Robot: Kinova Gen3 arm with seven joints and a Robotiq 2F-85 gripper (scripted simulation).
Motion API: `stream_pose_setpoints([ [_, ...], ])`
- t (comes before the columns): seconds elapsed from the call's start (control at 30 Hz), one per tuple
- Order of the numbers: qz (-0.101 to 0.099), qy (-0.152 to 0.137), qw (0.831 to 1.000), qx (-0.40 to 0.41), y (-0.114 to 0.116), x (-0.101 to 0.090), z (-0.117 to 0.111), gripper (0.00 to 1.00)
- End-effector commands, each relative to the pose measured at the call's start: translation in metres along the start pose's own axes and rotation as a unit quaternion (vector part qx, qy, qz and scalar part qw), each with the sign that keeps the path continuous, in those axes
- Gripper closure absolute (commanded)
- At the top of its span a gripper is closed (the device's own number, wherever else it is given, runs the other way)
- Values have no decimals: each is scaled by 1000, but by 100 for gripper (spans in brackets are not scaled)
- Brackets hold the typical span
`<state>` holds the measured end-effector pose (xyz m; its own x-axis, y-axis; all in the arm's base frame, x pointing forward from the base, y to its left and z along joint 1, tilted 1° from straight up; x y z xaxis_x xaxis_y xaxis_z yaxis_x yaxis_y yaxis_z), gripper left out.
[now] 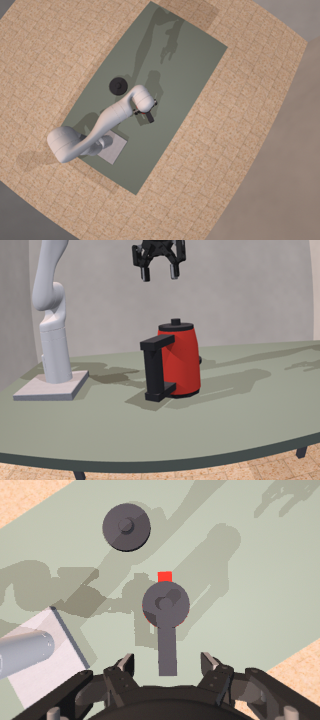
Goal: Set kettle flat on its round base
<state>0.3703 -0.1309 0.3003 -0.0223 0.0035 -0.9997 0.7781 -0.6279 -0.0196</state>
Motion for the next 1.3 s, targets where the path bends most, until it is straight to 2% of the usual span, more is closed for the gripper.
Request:
stream_pose_setpoints([
  [0.0,1,0,1000,0,0,-1,0,20],
  [0.37,1,0,1000,0,0,0,0,20],
  [0.67,1,0,1000,0,0,10,0,20],
  [0.87,1,0,1000,0,0,30,0,20],
  [1.17,1,0,1000,0,0,73,0,20],
  [1.27,1,0,1000,0,0,78,0,20],
])
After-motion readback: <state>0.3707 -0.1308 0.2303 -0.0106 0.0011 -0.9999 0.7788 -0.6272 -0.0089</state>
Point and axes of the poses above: the point where the finger pads meet when closed, its own x axis out along the fingers, its own y axis across the jaws, z = x × y, the point moved 2 cm from there along -x, back along the fingers, and after that the axes turned 12 degrees about x, right-handed, at the moved point
